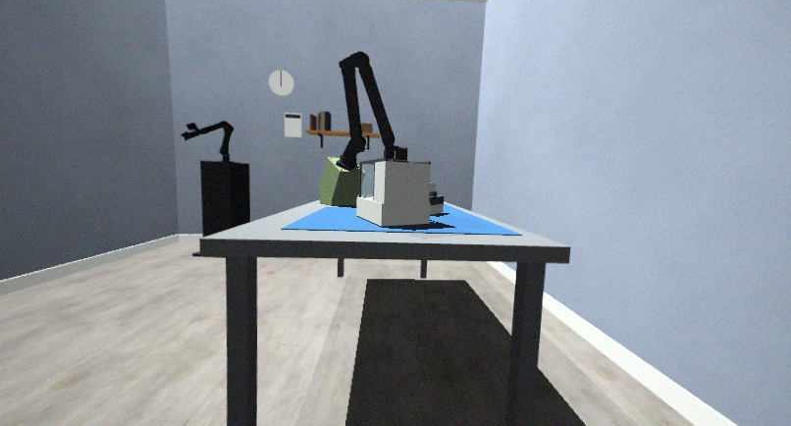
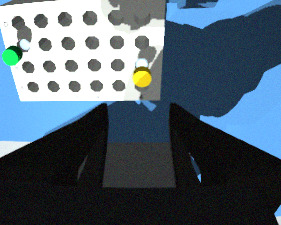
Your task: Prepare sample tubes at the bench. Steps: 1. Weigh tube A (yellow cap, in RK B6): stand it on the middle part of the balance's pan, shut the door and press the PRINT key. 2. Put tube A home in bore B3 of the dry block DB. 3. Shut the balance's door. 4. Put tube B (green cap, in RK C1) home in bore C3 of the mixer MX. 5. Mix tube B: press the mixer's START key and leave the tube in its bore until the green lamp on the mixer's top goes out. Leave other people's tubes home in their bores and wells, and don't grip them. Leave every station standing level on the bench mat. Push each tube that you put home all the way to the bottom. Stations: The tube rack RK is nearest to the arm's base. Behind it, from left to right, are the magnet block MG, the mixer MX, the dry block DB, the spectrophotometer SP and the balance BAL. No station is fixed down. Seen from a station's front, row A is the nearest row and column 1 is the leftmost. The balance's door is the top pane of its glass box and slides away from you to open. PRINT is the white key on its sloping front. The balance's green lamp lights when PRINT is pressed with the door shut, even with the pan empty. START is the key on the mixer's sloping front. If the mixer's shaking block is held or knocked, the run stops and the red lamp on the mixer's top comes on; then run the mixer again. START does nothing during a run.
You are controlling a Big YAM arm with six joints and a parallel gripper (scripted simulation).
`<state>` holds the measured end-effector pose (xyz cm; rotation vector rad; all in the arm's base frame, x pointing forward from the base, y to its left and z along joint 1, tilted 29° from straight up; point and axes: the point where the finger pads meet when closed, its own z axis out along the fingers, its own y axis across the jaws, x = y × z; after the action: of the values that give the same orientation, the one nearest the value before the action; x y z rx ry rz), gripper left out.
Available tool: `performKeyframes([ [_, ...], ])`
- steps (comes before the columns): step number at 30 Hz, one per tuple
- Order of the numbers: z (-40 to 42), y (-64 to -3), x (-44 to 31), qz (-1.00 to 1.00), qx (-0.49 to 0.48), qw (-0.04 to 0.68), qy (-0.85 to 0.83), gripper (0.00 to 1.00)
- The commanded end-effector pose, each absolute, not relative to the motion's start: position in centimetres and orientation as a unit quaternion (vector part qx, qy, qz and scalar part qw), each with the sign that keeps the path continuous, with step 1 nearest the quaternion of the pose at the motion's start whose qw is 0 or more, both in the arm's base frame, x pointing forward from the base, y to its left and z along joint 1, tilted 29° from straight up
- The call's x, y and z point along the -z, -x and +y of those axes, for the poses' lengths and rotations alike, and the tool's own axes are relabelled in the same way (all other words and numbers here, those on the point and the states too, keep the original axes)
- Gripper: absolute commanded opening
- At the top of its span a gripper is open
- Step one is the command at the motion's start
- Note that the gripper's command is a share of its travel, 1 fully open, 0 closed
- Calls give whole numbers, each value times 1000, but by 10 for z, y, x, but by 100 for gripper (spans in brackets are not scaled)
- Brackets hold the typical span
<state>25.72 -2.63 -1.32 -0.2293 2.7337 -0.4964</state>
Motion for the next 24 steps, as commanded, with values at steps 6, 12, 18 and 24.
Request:
performKeyframes([
  [6,-30,-251,15,966,177,167,83,36],
  [12,-31,-255,20,966,176,170,82,36],
  [18,-34,-261,27,966,176,172,81,36],
  [24,-36,-262,34,966,176,171,82,36],
])
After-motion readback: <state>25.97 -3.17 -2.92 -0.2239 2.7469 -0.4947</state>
